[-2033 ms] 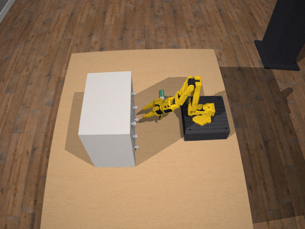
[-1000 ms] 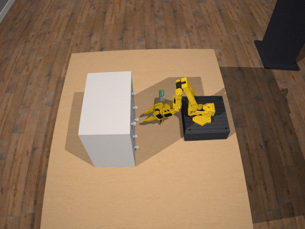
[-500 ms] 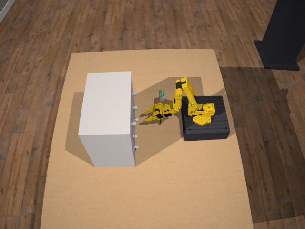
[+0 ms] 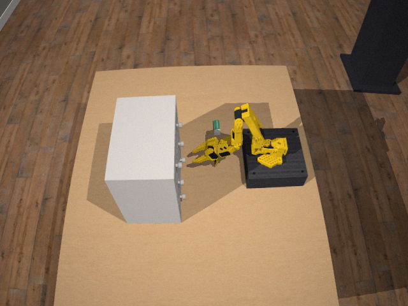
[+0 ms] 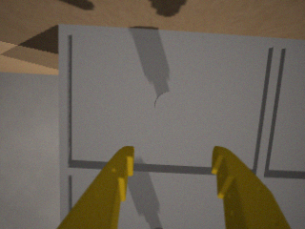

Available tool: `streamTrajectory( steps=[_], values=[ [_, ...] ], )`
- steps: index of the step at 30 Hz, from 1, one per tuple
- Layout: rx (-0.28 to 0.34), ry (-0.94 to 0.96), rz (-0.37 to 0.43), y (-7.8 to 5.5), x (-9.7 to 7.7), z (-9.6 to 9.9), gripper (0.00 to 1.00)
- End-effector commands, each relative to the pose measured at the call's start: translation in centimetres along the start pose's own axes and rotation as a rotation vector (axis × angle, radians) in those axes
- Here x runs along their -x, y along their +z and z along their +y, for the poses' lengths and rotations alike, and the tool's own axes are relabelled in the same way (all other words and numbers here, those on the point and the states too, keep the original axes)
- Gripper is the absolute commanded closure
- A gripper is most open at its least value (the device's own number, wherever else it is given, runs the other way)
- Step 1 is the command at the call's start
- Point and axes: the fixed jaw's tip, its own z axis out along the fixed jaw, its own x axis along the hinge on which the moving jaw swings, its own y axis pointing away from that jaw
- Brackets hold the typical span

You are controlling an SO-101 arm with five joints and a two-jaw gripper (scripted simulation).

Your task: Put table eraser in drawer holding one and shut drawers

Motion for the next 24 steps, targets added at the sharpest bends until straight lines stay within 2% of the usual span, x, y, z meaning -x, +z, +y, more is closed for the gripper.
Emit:
streamTrajectory(
  steps=[1, 18, 23, 24],
  values=[
    [-0.002, 0.001, -0.001, 0.1, 0.1, -0.1, 0.79],
    [-0.002, 0.001, -0.001, 0.1, 0.2, -0.1, 0.79],
    [-0.004, 0.001, -0.001, 1.8, 0.1, -0.1, 0.79],
    [-0.004, 0.001, -0.001, 1.8, 0.1, -0.1, 0.79]
  ],
)
